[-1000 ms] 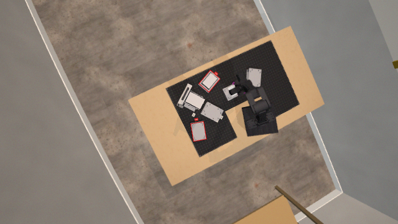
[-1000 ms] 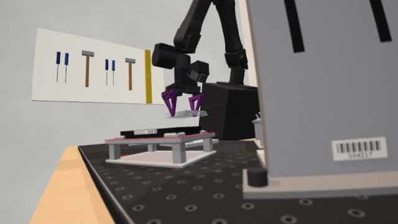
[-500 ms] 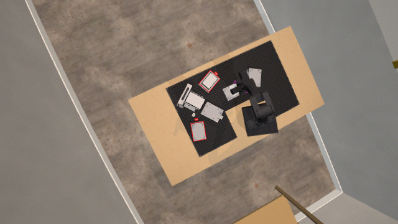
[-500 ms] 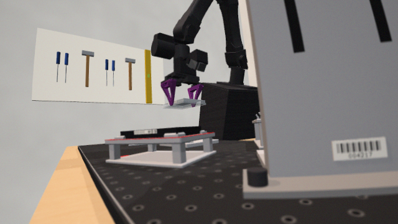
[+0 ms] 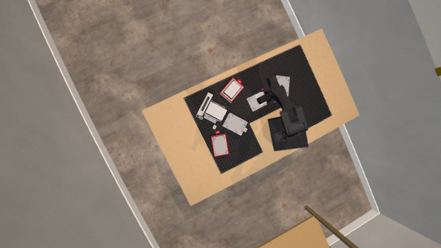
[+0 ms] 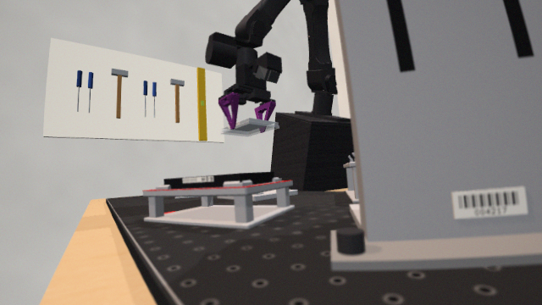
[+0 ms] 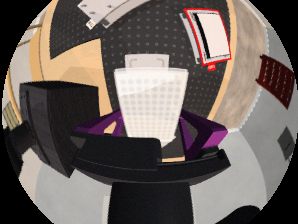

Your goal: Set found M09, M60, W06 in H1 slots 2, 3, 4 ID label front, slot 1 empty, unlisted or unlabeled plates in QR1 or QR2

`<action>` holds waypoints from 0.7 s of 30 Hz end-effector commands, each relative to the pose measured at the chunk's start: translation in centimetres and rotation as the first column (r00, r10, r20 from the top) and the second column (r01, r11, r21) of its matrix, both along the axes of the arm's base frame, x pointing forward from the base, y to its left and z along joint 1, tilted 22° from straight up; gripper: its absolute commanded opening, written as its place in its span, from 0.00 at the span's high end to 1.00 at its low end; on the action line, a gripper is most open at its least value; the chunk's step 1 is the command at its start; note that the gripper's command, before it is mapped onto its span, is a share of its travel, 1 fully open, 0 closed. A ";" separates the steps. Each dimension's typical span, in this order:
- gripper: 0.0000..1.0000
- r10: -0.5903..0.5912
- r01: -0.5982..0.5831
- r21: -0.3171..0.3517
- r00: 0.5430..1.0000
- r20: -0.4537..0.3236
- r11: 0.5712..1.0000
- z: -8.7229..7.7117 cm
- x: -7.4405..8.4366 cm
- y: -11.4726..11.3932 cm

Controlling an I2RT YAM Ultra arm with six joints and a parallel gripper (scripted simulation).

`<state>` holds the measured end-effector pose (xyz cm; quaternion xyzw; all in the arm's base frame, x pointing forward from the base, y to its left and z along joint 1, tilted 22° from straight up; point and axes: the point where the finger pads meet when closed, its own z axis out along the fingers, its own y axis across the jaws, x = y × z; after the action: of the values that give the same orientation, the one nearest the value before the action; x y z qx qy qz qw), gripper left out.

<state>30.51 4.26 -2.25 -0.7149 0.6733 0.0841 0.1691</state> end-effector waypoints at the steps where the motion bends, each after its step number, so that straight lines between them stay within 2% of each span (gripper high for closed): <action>1: 0.14 -0.001 0.001 0.008 1.000 -0.021 1.000 1.0 -0.6 -0.3; 21: 0.14 -0.001 0.001 0.008 1.000 -0.021 1.000 5.4 -1.0 -2.1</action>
<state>30.22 2.38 2.46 -0.7147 0.6735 0.0818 0.1698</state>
